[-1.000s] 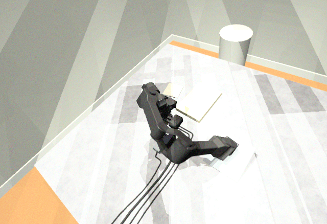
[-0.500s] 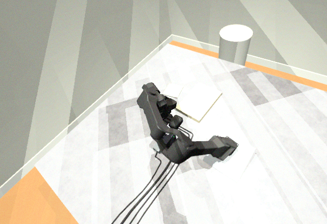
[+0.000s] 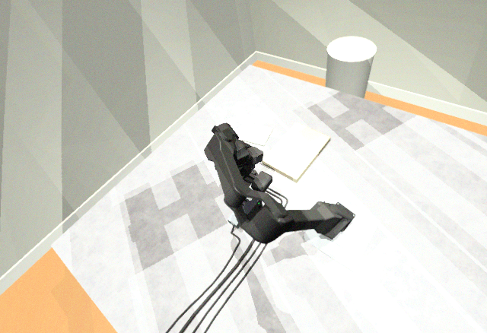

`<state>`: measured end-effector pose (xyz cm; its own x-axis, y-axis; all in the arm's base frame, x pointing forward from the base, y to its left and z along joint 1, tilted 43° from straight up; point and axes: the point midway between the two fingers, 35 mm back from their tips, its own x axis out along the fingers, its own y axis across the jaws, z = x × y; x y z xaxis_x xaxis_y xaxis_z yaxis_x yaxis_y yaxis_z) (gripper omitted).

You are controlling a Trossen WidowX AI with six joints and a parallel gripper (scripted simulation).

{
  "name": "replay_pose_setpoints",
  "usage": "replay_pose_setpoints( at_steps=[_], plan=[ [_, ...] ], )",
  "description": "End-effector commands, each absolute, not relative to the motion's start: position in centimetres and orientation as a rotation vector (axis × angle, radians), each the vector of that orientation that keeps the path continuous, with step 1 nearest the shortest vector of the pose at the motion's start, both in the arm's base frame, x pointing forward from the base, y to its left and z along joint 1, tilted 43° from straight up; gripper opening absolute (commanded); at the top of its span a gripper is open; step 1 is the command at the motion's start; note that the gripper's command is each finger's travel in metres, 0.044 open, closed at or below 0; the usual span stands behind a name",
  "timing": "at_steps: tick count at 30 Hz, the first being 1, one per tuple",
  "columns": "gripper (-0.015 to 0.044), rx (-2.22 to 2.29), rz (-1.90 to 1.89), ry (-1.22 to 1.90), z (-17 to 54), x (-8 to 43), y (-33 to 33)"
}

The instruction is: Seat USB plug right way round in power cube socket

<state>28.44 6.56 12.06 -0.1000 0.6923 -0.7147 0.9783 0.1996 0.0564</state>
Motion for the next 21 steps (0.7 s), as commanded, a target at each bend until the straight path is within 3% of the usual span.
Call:
replay_pose_setpoints(
  at_steps=[1,21],
  plan=[
    [0.0000,1.564,-0.596,1.865,11.97,28.38,6.67],
    [0.0000,1.577,-0.593,1.875,11.88,28.29,6.90]
  ],
)
